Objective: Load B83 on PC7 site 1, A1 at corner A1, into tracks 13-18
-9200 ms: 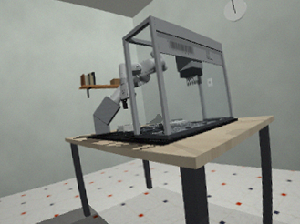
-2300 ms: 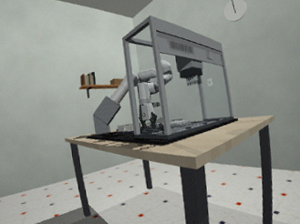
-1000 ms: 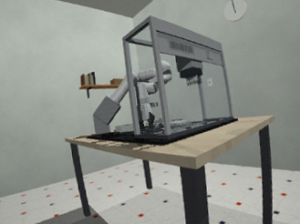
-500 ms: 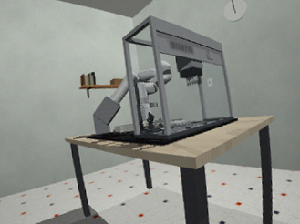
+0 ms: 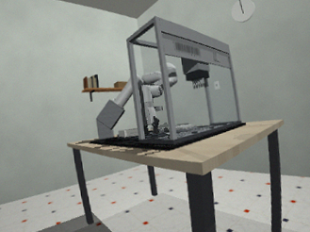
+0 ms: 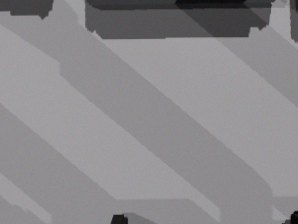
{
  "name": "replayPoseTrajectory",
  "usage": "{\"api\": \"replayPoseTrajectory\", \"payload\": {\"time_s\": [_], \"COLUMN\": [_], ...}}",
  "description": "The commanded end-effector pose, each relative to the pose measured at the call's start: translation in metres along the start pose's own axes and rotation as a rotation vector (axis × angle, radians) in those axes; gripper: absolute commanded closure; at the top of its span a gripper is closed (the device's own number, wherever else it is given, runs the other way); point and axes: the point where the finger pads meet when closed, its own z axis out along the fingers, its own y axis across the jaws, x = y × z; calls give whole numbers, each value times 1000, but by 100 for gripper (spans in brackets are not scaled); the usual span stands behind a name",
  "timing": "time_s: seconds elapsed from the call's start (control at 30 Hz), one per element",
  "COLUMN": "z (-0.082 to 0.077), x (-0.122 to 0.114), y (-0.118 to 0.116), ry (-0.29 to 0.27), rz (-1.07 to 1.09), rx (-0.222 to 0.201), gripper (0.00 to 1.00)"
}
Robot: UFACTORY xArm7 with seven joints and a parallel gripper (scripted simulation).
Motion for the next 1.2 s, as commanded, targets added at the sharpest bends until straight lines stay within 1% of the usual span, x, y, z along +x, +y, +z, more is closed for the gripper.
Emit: {"api": "replayPoseTrajectory", "payload": {"time_s": [0.0,0.37,0.7,1.0,1.07,1.17], "z": [-2,-2,-2,-17,-17,-22], "x": [1,8,8,8,8,8], "y": [2,2,2,2,2,2], "ry": [-3,-3,-3,-3,-3,-3], "rz": [0,0,0,0,0,1], "rx": [-4,-4,-4,-4,-4,-4], "gripper": [0,0,0,0,0,0]}}
